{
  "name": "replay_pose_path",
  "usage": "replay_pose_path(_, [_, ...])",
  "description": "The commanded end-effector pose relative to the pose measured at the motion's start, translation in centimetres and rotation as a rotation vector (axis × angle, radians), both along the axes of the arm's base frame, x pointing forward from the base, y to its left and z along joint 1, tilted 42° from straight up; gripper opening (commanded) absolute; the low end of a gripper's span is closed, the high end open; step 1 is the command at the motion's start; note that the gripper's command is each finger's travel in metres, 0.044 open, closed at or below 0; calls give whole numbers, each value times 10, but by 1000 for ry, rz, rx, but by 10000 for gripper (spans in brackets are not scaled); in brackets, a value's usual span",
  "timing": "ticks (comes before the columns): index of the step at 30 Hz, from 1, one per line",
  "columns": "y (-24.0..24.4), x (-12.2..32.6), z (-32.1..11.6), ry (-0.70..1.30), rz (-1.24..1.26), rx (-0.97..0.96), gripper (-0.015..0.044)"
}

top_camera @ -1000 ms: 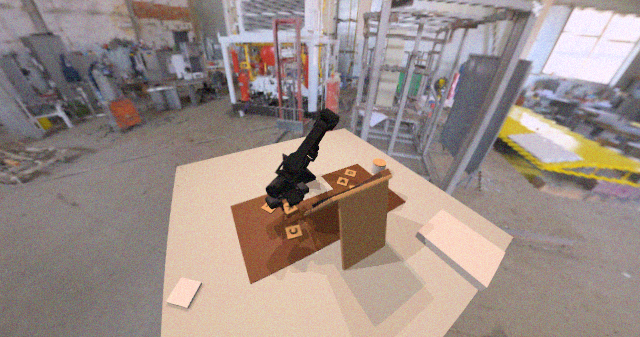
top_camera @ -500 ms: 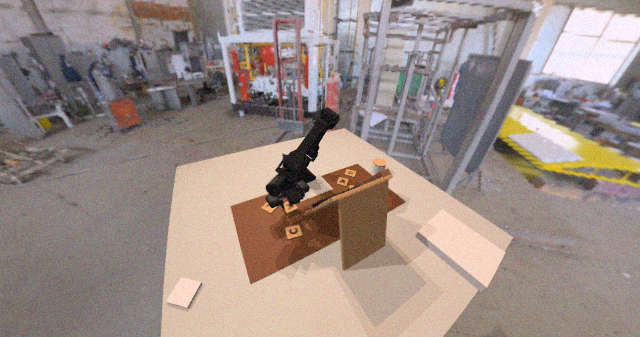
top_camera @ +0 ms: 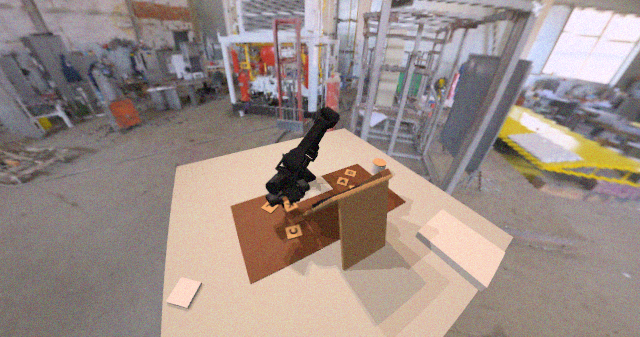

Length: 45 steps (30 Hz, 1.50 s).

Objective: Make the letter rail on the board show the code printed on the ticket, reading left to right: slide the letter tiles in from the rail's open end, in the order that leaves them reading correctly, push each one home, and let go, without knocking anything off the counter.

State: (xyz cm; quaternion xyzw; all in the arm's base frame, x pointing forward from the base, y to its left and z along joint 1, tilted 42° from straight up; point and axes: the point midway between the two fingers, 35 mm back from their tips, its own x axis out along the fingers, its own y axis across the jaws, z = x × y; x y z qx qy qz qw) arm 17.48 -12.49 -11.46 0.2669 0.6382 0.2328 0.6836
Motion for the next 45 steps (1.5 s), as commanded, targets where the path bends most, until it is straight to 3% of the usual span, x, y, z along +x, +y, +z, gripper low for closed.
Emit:
replay_pose_path(1, [-3,-1,2,-1,4,-3,0])
replay_pose_path(18, [-63,59,0,-222,-360,-127,0])
replay_pose_path(32, [-130,108,39,-539,-671,-109,0])
replay_pose_path(45, [-144,116,55,-626,-721,-84,0])
